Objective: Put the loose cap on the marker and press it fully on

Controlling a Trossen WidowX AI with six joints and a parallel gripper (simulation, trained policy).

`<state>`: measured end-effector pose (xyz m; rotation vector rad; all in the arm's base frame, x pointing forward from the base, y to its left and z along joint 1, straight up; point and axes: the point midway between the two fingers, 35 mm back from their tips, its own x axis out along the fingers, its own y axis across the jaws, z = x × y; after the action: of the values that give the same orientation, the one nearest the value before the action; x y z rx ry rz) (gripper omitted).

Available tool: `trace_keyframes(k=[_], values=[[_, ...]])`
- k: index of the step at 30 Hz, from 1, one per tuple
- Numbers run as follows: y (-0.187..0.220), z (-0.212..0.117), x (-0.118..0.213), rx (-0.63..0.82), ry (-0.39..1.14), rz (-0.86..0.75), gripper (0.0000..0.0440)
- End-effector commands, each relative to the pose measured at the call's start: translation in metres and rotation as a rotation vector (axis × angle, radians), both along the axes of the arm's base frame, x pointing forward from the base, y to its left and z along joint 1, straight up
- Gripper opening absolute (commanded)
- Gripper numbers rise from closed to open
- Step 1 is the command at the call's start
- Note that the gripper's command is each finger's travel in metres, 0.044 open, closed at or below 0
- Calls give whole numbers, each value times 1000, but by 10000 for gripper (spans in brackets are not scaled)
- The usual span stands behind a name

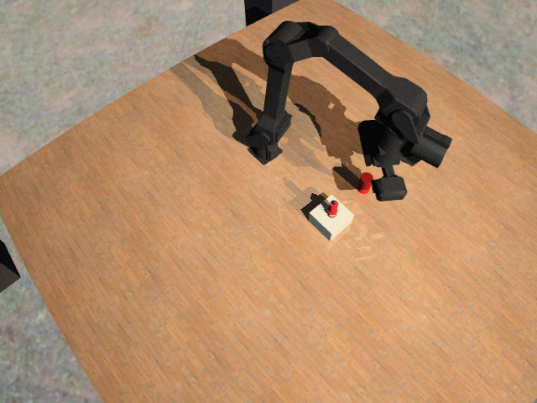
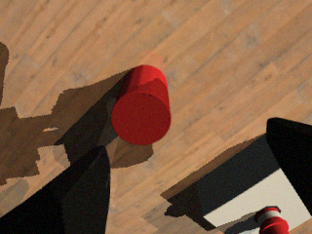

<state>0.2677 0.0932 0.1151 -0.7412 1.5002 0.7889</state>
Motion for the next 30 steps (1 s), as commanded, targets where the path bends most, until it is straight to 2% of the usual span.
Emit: trace_keyframes(k=[1, 24, 30], values=[[2, -7, -7, -2, 37, 17, 326], [9, -51, -22, -12, 115, 141, 284], [9, -58, -22, -25, 103, 175, 256]])
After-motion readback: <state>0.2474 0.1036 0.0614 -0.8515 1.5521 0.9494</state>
